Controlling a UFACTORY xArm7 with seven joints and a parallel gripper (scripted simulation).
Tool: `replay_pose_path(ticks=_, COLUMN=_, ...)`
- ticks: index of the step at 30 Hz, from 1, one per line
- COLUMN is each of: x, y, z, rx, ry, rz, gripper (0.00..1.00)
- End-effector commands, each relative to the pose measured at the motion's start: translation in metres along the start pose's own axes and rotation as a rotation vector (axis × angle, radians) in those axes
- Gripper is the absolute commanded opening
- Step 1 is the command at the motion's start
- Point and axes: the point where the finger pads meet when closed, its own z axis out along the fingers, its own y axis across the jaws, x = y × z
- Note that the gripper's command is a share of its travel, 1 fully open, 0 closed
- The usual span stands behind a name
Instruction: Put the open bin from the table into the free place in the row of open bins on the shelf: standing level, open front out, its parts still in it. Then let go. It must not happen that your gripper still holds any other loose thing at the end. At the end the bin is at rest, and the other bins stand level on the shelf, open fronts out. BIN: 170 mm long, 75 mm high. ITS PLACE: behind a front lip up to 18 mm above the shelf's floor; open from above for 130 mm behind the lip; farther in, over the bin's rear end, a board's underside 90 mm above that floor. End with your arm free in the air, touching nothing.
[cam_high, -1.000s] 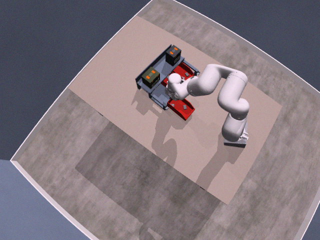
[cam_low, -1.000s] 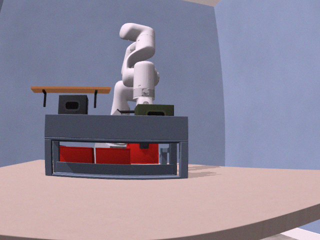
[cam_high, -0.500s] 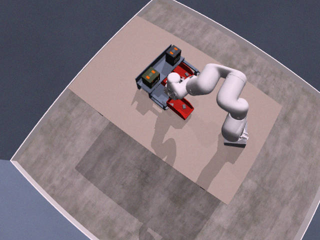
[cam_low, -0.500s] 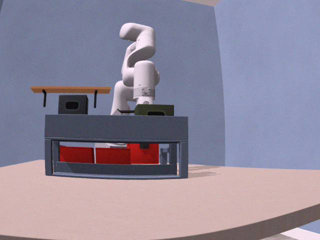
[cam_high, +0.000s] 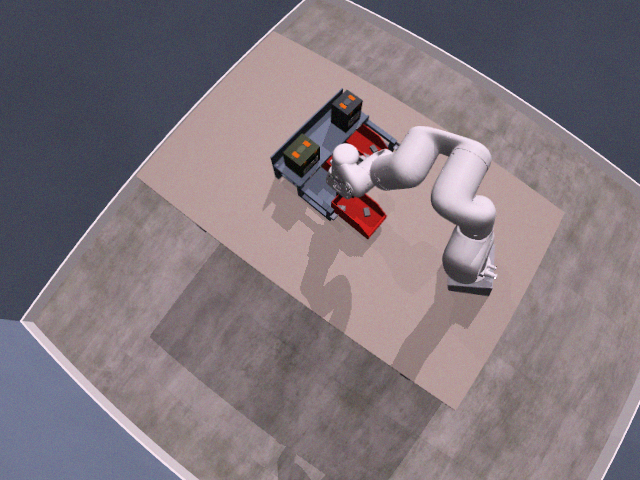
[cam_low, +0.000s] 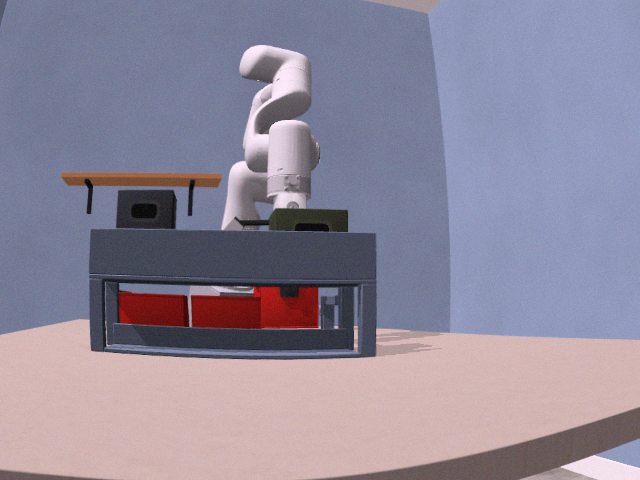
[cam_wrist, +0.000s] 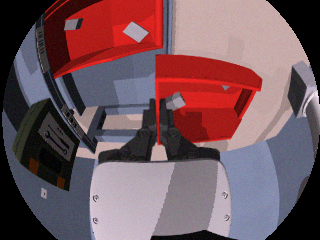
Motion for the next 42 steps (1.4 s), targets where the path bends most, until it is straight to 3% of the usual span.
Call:
replay_pose_path(ticks=1, x=0.0000, y=-0.0100, z=-0.0016, rx=0.005, ry=0.000, rz=0.000, gripper=0.00)
replay_pose_path(ticks=30, x=0.0000, y=-0.0099, z=-0.0016, rx=0.005, ry=0.000, rz=0.000, gripper=0.00)
replay_pose_path(ticks=31, x=0.0000, y=-0.0099, z=-0.0016, rx=0.005, ry=0.000, rz=0.000, gripper=0.33)
replay_pose_path(ticks=42, x=0.0000, y=-0.0099, z=-0.0016, rx=0.005, ry=0.000, rz=0.000, gripper=0.33)
